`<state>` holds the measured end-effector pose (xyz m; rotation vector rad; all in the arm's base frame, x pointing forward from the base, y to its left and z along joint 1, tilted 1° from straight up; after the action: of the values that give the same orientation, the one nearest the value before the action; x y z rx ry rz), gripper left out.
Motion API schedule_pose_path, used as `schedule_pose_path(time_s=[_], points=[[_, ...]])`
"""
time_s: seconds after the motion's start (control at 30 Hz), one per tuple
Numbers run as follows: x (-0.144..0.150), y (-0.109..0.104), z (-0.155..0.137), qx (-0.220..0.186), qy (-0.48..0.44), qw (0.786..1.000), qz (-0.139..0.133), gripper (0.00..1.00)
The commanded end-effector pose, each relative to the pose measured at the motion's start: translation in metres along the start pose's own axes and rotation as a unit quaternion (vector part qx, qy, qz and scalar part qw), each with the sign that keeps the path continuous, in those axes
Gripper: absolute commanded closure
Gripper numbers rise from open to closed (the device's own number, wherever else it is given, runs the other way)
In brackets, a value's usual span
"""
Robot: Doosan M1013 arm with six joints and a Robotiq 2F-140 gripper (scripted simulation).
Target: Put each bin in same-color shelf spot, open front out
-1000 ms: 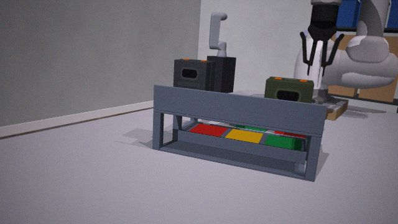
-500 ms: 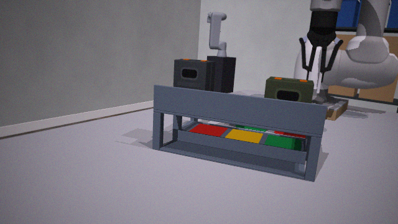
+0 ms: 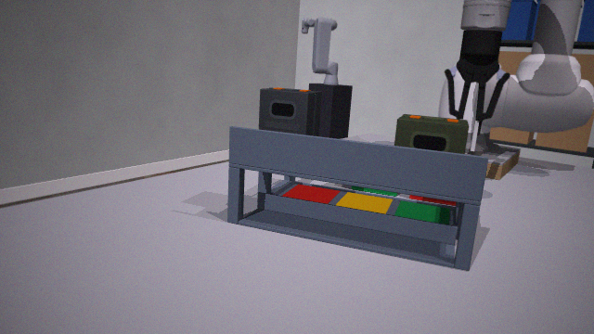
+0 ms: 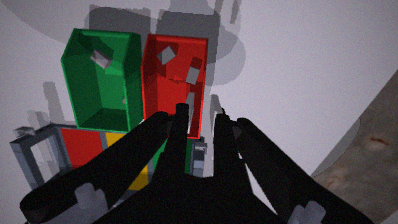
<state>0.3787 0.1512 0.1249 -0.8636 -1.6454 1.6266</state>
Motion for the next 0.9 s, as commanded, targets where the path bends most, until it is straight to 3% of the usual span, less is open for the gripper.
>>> schedule_pose_path(time_s=[0.0, 0.87], points=[[0.0, 0.006, 0.0, 0.0, 0.0, 1.0, 0.0, 0.76], [0.0, 0.02, -0.001, 0.0, 0.0, 1.0, 0.0, 0.76]])
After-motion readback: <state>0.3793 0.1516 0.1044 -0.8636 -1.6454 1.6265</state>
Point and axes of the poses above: the point where the finger pads meet when closed, its own y axis out along the fingers, its own x axis across the jaws, z = x × y, the point moved 3 cm from there along -y, back along the fingers, and after that the axes turned 12 degrees about -y, right-handed, at the moved point
